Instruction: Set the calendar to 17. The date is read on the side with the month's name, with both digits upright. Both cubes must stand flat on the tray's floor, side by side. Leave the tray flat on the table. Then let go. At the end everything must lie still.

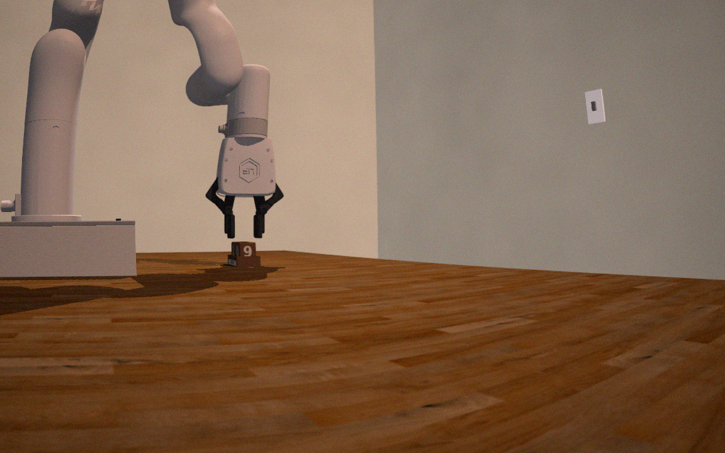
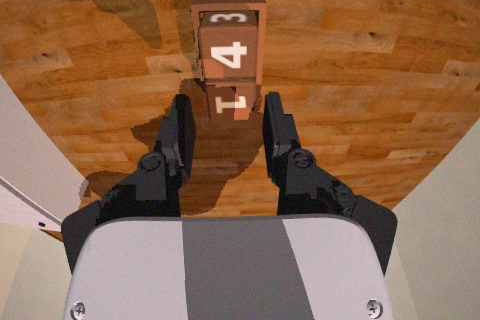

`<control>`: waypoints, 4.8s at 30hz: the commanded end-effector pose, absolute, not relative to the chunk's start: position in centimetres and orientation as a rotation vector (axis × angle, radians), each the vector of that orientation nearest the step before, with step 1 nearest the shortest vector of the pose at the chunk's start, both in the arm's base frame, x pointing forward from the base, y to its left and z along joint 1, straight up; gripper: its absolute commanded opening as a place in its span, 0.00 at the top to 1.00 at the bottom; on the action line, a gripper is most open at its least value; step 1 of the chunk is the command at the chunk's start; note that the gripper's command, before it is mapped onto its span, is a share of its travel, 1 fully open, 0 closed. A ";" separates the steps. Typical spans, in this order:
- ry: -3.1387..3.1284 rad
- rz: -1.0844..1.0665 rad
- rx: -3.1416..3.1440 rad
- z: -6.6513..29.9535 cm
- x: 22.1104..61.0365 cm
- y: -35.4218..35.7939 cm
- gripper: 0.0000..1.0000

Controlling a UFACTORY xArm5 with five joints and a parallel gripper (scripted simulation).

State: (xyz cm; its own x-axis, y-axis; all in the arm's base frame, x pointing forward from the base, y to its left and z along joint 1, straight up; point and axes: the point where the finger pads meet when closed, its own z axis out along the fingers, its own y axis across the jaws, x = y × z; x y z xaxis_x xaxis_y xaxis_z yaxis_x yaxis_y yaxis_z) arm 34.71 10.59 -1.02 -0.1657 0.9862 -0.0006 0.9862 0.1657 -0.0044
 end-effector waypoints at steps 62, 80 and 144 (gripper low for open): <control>-2.398 0.002 -2.029 -3.6 34.8 10.6 0.53; -2.398 0.002 -2.029 -3.6 34.8 10.6 0.53; -2.398 0.002 -2.029 6.3 34.8 10.7 0.73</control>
State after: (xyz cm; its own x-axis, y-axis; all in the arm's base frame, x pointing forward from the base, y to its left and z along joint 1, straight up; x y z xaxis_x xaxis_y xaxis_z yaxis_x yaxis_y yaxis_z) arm 34.86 10.70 5.56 -0.1657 0.9862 -0.0001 0.9862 0.1657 -0.0004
